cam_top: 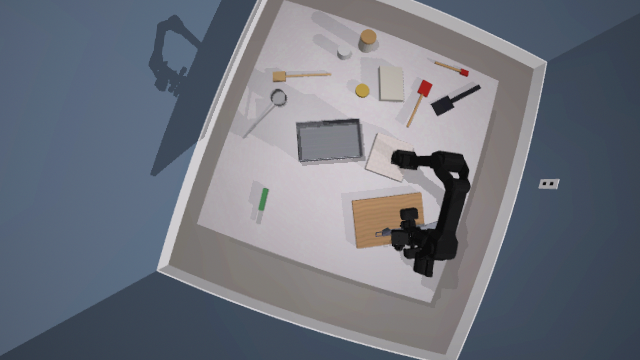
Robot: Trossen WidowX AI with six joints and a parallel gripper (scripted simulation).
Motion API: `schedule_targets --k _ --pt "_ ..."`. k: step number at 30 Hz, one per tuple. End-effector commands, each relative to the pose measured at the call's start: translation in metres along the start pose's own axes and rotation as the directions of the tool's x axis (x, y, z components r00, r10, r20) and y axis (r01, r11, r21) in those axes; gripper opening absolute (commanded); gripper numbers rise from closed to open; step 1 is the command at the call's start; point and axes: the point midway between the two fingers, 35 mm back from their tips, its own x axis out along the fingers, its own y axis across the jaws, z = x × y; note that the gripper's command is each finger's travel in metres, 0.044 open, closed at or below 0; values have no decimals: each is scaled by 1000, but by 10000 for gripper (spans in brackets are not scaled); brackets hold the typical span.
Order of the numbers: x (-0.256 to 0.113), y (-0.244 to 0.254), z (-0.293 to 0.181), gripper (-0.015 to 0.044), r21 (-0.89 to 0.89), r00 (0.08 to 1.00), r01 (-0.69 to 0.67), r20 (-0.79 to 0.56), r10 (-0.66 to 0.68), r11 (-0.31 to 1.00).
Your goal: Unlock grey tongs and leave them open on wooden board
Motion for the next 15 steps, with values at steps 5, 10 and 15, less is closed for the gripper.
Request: schedule_targets --k 5,10,15 --pt "14 2 0 -150 -5 1000 2 -6 -3 1000" --pt "22 3 0 -150 -5 1000 2 -6 -2 1000" --pt "30 4 0 -150 -5 1000 2 -6 -2 1000"
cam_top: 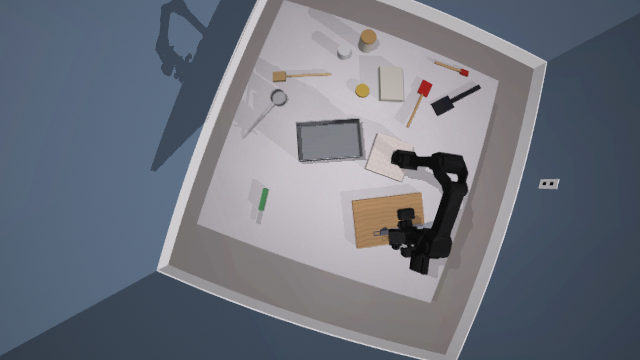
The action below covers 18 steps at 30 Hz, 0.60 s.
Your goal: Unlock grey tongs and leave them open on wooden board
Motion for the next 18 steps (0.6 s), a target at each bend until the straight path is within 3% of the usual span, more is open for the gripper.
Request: schedule_targets --k 1,18 --pt "9 0 -1 -150 -5 1000 4 -6 -4 1000" --pt "37 0 -1 -150 -5 1000 4 -6 -4 1000"
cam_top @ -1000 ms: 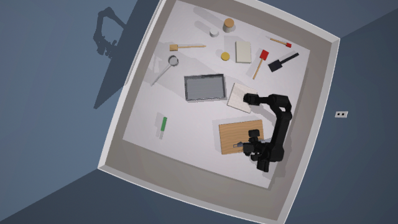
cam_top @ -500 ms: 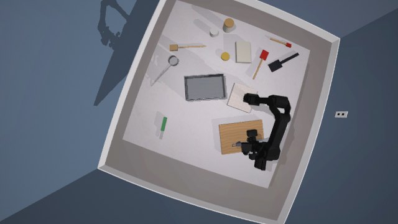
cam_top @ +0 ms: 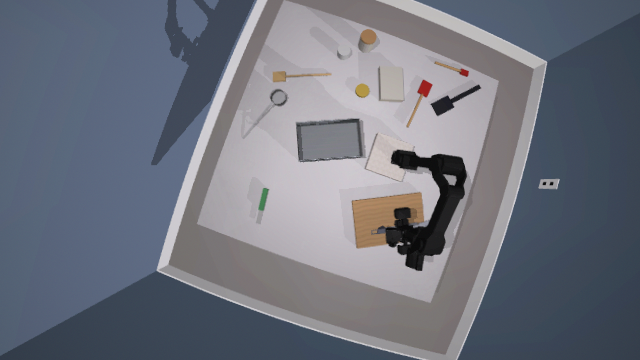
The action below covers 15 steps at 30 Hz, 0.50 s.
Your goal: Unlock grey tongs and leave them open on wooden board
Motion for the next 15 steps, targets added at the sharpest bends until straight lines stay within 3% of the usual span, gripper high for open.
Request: schedule_targets --k 1,15 --pt "9 -1 -1 -150 -5 1000 4 -6 -4 1000" --pt "32 -3 -2 -150 -5 1000 4 -6 -4 1000"
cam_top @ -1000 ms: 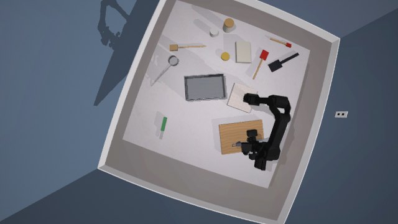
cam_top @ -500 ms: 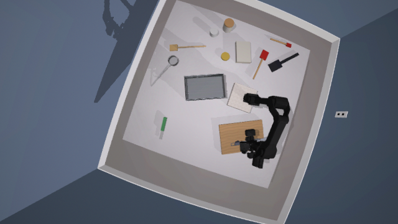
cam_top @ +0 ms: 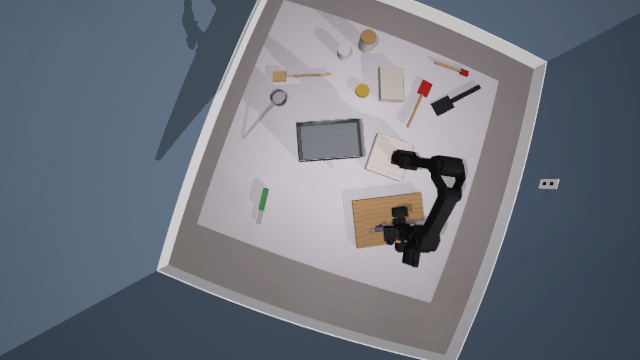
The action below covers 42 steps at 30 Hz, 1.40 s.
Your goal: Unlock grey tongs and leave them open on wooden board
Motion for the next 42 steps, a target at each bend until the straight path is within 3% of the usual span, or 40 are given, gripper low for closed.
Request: schedule_targets --k 1,23,42 --pt "9 -2 -1 -150 -5 1000 4 -6 -4 1000" --pt "34 -7 -2 -150 -5 1000 4 -6 -4 1000" --pt "31 -5 -1 349 0 1000 2 -1 -2 1000"
